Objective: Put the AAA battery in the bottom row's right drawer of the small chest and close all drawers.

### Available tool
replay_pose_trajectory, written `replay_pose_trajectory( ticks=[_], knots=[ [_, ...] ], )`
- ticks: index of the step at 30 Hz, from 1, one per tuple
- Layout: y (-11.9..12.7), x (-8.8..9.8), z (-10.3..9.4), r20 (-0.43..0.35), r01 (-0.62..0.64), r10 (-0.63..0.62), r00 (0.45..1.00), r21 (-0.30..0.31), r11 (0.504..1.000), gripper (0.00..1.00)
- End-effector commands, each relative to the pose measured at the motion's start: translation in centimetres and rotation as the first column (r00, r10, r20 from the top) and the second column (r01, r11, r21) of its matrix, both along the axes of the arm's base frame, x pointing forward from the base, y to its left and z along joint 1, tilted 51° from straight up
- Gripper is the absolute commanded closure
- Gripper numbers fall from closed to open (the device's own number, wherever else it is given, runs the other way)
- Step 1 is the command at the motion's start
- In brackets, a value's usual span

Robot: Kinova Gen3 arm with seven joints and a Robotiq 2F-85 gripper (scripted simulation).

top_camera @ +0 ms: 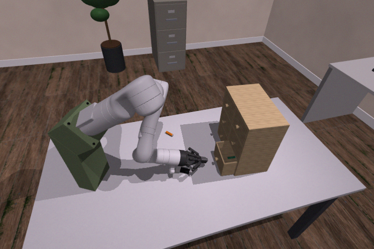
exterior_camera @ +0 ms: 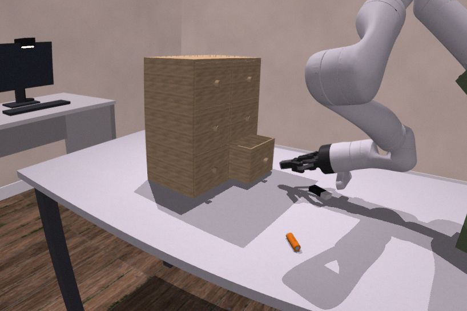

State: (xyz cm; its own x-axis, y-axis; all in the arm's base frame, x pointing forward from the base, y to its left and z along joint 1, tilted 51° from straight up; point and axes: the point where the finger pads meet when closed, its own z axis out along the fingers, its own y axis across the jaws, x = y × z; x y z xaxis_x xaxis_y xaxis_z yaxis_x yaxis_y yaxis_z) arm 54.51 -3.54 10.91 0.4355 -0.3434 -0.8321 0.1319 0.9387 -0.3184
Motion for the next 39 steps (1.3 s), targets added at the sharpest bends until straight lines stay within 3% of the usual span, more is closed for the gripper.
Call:
replay_pose_trajectory(
  ticks=[1, 39],
  knots=[
    [0.0, 0.0, 0.0, 0.001, 0.0, 0.0, 1.0, 0.0, 1.0, 1.0],
    [0.2, 1.0, 1.1, 0.001, 0.0, 0.0, 1.0, 0.0, 1.0, 1.0]
  ],
)
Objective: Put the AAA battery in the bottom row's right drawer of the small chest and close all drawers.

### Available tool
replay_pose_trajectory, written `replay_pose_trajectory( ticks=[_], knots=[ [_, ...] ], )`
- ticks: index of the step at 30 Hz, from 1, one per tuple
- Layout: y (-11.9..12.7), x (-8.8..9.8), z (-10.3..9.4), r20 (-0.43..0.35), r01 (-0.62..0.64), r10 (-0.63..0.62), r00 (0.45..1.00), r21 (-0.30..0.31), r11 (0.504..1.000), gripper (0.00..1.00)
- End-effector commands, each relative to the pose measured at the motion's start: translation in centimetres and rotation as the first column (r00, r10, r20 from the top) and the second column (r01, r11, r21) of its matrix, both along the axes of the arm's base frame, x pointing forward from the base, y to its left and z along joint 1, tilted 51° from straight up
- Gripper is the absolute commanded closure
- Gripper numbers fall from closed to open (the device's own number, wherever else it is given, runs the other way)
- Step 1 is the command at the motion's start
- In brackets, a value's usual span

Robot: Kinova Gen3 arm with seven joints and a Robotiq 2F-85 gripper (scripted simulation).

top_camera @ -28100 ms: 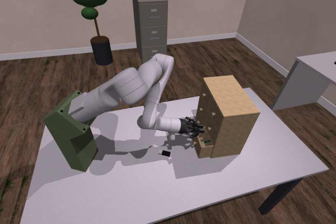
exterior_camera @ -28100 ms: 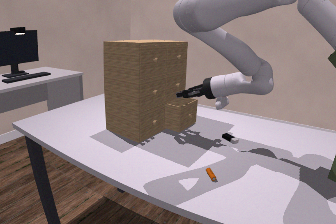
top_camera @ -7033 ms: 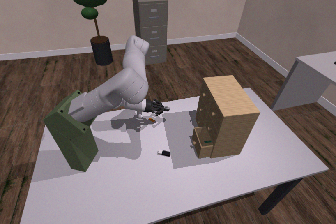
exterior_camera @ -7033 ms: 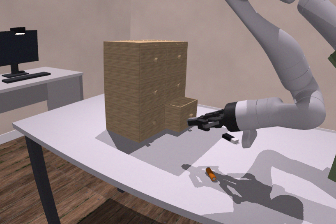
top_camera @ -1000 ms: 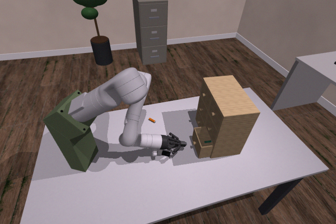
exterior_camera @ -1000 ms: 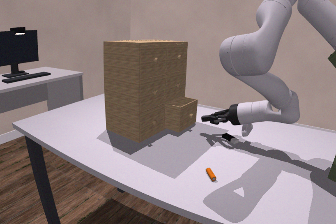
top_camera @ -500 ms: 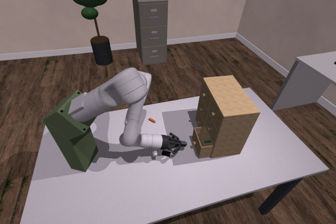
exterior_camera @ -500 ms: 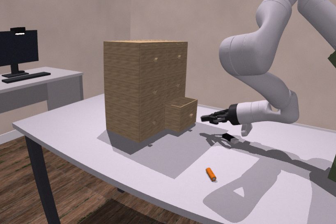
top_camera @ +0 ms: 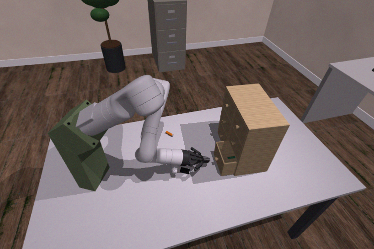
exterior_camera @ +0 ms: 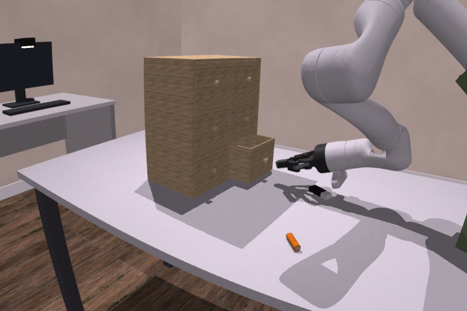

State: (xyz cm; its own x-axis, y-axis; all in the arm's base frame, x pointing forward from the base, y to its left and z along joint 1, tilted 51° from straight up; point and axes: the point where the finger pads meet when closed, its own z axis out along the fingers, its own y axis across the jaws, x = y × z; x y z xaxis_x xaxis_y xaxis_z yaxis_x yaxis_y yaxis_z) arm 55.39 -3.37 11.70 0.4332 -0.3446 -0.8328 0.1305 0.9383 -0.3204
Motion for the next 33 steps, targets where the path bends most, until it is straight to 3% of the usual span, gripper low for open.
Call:
replay_pose_trajectory(
  ticks=[1, 33],
  knots=[
    [0.1, 0.2, 0.4, 0.004, 0.0, 0.0, 1.0, 0.002, 1.0, 1.0],
    [0.8, 3.4, 3.7, 0.004, 0.0, 0.0, 1.0, 0.002, 1.0, 1.0]
  ],
)
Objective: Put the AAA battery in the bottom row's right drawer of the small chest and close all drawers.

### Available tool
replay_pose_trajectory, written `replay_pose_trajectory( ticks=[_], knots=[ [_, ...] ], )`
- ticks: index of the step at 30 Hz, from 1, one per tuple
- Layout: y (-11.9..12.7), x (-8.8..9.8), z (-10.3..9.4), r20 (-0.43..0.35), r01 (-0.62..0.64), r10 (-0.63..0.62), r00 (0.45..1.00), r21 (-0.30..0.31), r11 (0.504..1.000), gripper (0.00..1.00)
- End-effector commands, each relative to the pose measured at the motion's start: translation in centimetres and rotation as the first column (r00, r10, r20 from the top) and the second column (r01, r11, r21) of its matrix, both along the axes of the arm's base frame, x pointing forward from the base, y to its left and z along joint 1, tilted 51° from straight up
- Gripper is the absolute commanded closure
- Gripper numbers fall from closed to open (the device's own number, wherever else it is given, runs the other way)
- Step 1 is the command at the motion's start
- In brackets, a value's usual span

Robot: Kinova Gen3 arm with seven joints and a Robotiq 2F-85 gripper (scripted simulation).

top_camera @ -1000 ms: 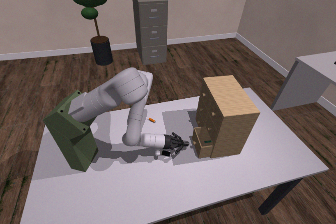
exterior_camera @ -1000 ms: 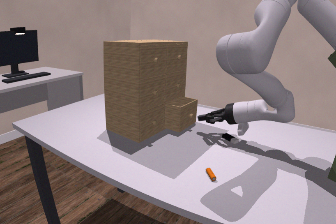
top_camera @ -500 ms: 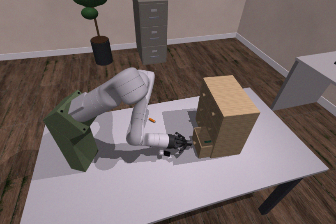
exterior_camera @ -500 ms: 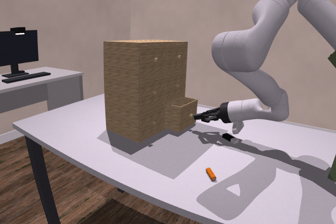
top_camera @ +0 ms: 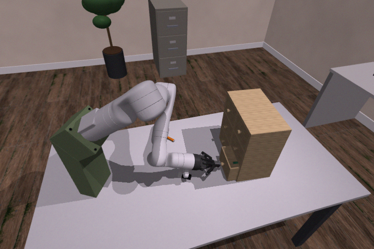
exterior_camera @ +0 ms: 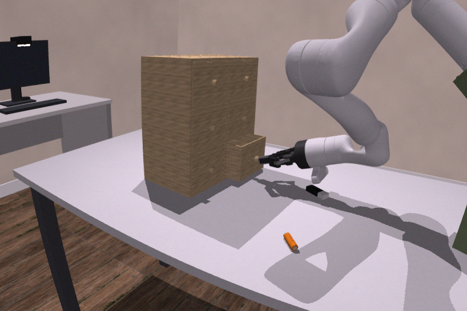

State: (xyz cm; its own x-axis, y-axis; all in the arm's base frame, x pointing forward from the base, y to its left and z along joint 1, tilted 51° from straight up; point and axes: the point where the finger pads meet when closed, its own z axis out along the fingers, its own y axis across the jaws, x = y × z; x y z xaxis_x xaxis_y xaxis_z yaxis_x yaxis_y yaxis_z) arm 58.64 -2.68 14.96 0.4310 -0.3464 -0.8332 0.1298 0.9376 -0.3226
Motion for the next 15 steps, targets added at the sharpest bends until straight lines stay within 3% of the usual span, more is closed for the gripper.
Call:
replay_pose_trajectory(
  ticks=[1, 15],
  knots=[
    [0.1, 0.3, 0.6, 0.006, 0.0, 0.0, 1.0, 0.004, 1.0, 1.0],
    [0.4, 1.6, 2.0, 0.006, 0.0, 0.0, 1.0, 0.004, 1.0, 1.0]
  ],
)
